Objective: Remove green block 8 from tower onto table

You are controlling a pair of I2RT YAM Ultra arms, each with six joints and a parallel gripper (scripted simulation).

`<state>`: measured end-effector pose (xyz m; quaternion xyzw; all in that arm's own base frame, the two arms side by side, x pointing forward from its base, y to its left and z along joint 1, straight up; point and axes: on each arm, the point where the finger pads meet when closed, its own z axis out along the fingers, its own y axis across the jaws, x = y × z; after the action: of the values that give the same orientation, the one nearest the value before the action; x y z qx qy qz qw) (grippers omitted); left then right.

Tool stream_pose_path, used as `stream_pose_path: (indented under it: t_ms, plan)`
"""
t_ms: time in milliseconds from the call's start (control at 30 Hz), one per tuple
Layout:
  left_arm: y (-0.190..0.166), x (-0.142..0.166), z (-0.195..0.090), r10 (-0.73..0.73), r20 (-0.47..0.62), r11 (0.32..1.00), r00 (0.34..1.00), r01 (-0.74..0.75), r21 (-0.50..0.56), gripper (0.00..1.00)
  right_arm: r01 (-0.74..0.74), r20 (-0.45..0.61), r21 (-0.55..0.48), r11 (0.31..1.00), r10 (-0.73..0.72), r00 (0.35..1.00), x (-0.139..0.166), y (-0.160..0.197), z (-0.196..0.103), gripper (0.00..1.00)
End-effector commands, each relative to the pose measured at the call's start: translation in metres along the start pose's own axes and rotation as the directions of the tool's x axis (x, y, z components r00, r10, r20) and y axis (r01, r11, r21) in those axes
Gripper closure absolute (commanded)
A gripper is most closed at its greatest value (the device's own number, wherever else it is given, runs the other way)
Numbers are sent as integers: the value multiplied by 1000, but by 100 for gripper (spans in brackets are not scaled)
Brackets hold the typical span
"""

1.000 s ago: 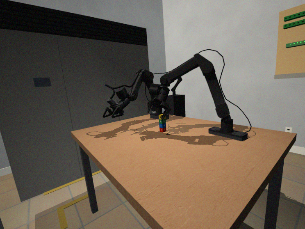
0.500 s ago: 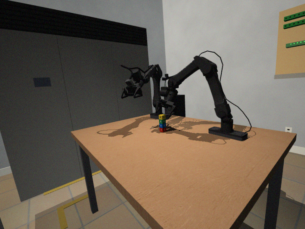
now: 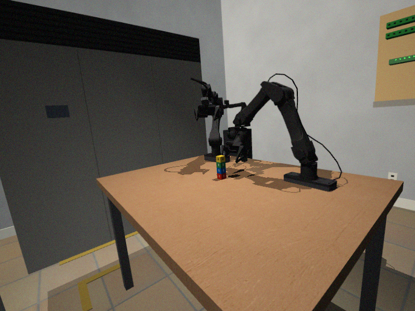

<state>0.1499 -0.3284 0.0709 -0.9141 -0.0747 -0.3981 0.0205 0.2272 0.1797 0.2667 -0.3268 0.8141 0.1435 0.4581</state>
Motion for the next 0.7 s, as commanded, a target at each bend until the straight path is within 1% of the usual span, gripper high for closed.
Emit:
stream_pose_path:
  t_ms: [0, 167, 233, 300, 367, 433, 500, 600, 667]
  plan:
    - [0, 0, -6, 40, -27, 999, 999, -40, -18, 0, 51, -112, -63, 997, -58, 992, 54, 24, -44, 0]
    - [-1, -3, -7, 54, -29, 998, 998, -55, -20, 0, 118, -103, -138, 983, -133, 986, 94, 38, -85, 0]
    - [-1, -3, -7, 57, -30, 998, 998, -57, -20, 0, 141, -81, -161, 977, -156, 984, 108, 41, -100, 0]
    - [-1, -3, -7, 54, -30, 998, 998, -55, -21, 0, 151, -59, -165, 975, -163, 985, 122, 39, -112, 0]
    - [-1, -3, -7, 53, -30, 998, 998, -54, -21, 0, 155, -18, -159, 975, -159, 987, 129, 37, -124, 0]
    - [-1, -3, -7, 53, -30, 998, 998, -54, -21, 0, 155, -18, -159, 975, -159, 987, 129, 37, -124, 0]
    - [-1, -4, -7, 54, -30, 998, 998, -54, -21, 0, 158, -1, -157, 975, -160, 987, 135, 36, -129, 0]
    - [-1, -4, -7, 54, -30, 998, 998, -54, -21, 0, 193, 19, -208, 959, -193, 981, 141, 43, -130, 0]
    - [-1, -4, -7, 54, -30, 998, 998, -54, -21, 0, 197, 44, -213, 957, -193, 980, 137, 44, -131, 0]
